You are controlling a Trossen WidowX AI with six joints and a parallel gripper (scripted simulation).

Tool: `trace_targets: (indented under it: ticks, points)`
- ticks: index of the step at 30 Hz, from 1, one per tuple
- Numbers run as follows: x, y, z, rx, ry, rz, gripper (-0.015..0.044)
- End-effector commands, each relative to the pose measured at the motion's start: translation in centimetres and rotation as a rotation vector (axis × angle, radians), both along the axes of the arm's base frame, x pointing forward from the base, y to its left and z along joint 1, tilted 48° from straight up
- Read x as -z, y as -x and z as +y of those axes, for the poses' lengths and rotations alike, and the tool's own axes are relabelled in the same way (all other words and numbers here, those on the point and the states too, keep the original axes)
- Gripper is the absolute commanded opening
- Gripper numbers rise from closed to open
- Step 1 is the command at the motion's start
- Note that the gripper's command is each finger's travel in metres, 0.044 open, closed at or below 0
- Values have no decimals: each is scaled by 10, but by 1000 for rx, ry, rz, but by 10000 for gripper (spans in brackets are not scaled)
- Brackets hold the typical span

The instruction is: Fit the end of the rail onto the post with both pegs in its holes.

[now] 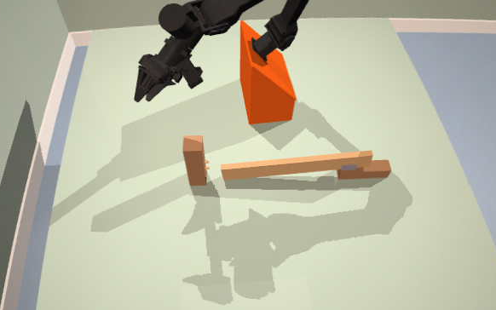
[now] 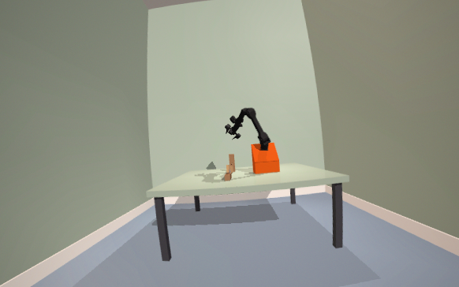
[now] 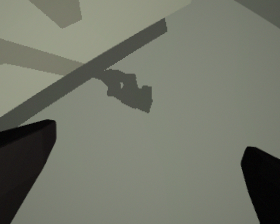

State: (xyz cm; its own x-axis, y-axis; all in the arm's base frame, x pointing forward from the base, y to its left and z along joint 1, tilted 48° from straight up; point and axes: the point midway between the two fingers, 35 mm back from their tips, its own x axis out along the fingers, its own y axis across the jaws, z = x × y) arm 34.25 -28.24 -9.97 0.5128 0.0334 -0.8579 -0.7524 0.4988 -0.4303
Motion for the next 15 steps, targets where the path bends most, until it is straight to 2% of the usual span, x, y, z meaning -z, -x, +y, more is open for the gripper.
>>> trace_targets:
  ticks: [1,8,15]
  points:
    - [6,-9,53,-99,-107,42,440]
    - [9,-28,152,-290,-251,134,440]
    - [17,-20,245,-491,-419,236,440]
